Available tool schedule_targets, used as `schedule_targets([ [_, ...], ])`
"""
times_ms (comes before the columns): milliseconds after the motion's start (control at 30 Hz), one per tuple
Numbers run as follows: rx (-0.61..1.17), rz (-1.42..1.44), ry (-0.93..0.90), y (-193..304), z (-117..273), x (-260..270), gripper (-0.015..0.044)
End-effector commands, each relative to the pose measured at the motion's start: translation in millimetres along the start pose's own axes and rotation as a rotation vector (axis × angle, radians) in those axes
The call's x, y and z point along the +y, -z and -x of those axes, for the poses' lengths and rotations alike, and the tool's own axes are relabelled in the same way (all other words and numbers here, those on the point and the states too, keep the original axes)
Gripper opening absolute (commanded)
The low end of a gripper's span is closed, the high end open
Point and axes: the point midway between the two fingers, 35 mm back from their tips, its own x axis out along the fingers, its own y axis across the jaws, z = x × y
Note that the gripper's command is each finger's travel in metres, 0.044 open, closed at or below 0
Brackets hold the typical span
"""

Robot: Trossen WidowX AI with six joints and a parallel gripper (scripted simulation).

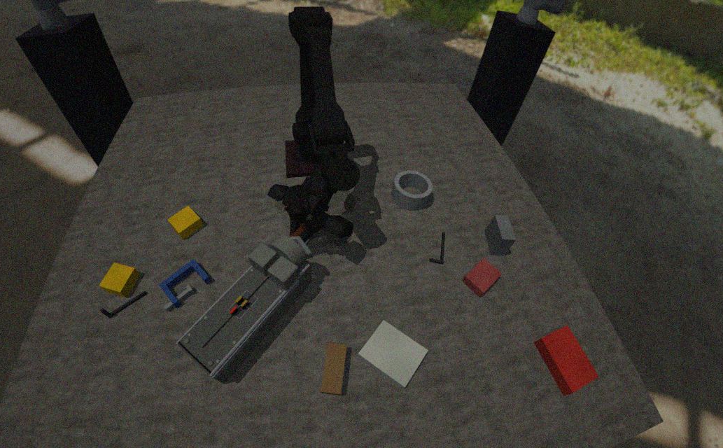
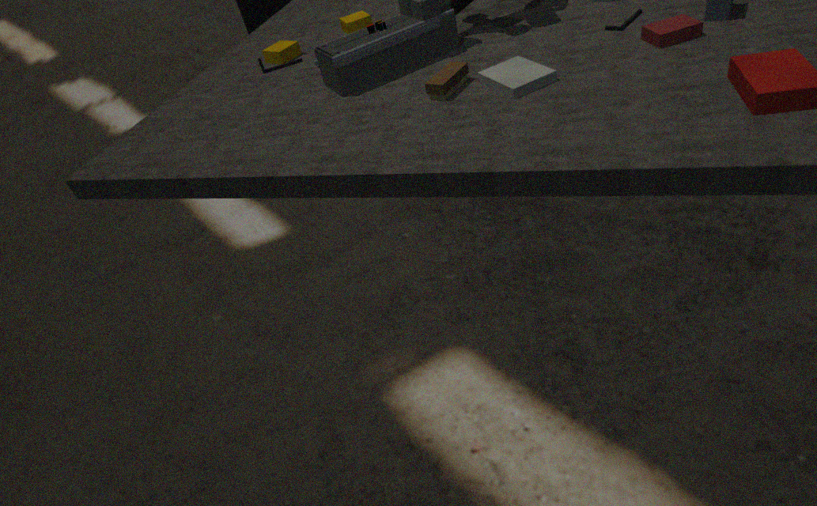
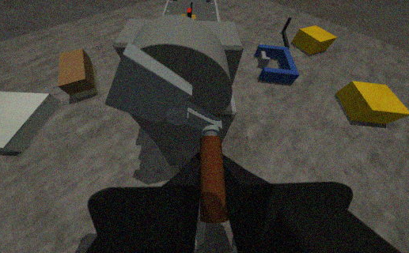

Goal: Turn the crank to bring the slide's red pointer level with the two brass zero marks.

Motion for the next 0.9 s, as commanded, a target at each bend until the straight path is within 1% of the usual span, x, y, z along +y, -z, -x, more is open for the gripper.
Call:
schedule_targets([
  [0, -0.009, -0.001, 0.007, -4.9, 5.3, -6.5, 0.0000],
  [867, -0.009, -0.001, 0.007, -24.5, 25.9, -5.1, 0.0000],
])
